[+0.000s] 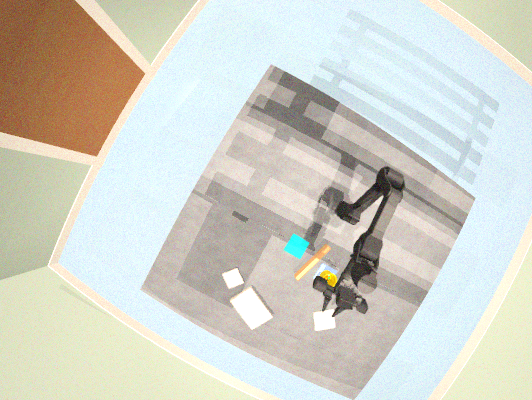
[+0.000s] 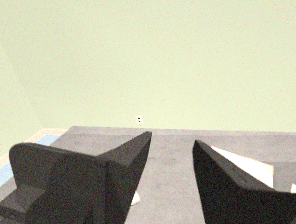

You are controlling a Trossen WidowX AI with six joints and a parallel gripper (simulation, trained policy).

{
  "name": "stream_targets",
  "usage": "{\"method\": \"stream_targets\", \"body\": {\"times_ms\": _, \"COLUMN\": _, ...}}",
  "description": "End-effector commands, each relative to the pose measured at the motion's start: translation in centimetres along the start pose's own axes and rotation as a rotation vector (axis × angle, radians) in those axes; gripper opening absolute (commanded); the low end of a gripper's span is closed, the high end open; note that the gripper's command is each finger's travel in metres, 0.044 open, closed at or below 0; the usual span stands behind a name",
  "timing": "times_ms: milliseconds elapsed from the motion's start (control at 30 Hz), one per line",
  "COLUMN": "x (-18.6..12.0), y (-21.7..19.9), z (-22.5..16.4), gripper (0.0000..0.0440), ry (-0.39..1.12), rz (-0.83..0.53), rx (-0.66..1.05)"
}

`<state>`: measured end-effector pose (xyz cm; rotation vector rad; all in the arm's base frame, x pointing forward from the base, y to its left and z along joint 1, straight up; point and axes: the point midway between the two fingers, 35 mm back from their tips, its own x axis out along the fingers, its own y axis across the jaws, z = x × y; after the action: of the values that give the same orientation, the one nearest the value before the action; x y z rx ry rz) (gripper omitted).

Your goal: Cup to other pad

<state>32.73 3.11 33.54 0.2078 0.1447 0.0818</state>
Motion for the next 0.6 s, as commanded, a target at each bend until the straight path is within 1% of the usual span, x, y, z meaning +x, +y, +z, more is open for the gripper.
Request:
{"method": "stream_targets", "body": {"times_ms": 0, "x": 0.4, "y": 0.3, "z": 0.1, "gripper": 0.0155, "ry": 0.042, "rz": -0.005, "rx": 0.048}}
{"method": "stream_targets", "body": {"times_ms": 333, "x": 1.1, "y": 1.4, "z": -0.1, "gripper": 0.0141, "ry": 0.154, "rz": -0.013, "rx": 0.166}}
{"method": "stream_targets", "body": {"times_ms": 567, "x": 1.6, "y": 2.1, "z": -0.4, "gripper": 0.0143, "ry": 0.237, "rz": -0.028, "rx": 0.256}}
